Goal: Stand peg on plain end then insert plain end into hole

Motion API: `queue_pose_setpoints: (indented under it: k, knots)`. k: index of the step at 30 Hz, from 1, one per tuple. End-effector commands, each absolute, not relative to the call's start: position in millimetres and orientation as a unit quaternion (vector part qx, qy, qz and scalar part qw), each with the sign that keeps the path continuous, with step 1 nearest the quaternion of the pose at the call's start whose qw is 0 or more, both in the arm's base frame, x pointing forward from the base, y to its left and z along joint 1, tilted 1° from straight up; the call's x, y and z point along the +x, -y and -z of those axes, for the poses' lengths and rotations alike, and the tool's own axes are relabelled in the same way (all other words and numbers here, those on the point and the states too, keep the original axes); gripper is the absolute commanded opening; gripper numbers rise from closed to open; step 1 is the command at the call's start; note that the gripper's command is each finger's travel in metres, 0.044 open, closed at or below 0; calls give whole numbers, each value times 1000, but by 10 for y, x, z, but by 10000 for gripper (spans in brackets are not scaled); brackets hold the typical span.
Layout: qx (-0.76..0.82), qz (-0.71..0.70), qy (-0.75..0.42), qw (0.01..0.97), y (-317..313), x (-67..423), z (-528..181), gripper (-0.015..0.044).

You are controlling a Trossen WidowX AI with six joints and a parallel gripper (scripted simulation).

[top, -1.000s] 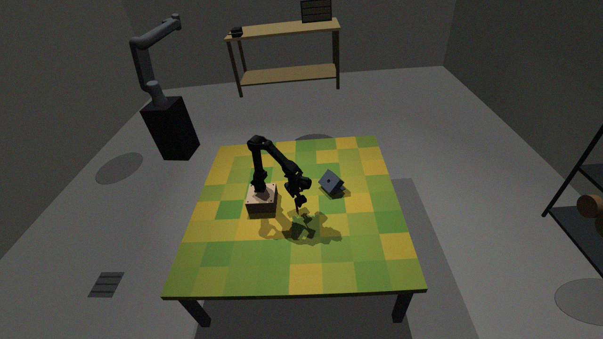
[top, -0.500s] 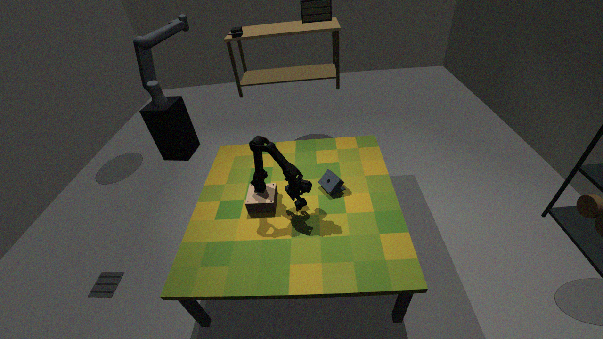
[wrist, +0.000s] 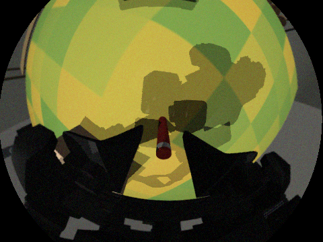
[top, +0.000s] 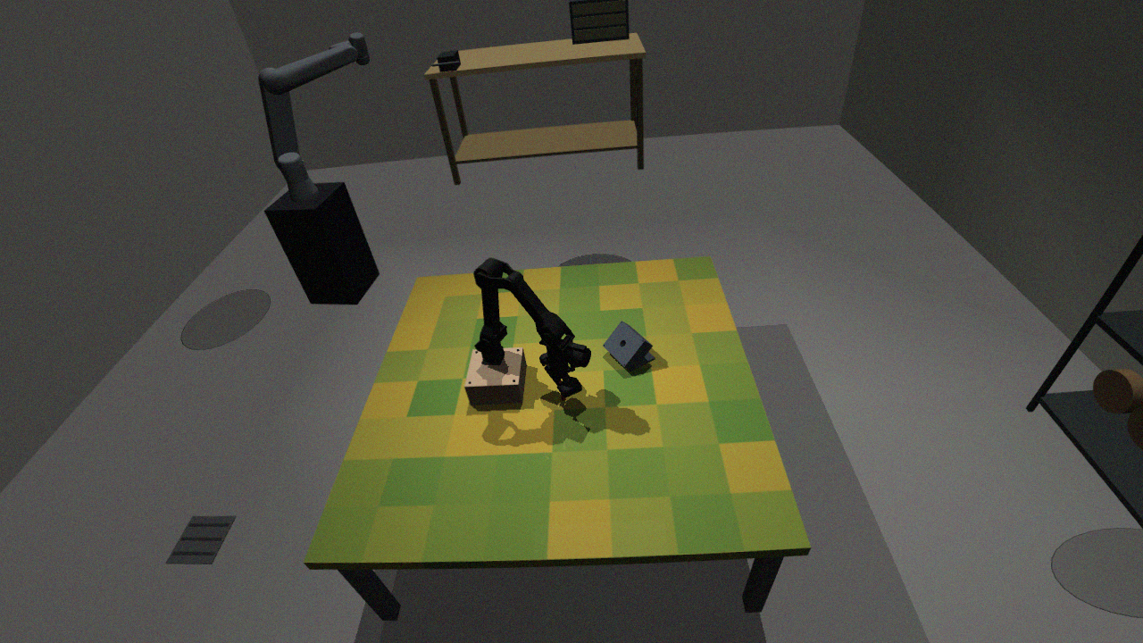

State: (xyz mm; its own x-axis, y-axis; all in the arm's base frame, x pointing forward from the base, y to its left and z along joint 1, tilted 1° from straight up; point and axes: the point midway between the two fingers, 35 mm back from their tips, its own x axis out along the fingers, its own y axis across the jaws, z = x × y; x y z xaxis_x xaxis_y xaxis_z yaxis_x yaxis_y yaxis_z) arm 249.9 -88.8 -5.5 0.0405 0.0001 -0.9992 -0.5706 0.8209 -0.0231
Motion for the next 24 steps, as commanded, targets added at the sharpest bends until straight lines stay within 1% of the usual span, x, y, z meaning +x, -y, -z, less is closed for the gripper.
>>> queue_pose_setpoints:
  k: [1, 6, 13, 17, 24]
  knots:
    - [-216, -207, -661, 689, 888, 2502, 49, 177]
    - [-216, -207, -661, 689, 888, 2502, 49, 46]
    - [-216, -207, -661, 689, 888, 2502, 49, 0]
    - [-216, -207, -661, 688, 892, 2511, -31, 0]
    - [-216, -207, -661, 688, 893, 2505, -390, 0]
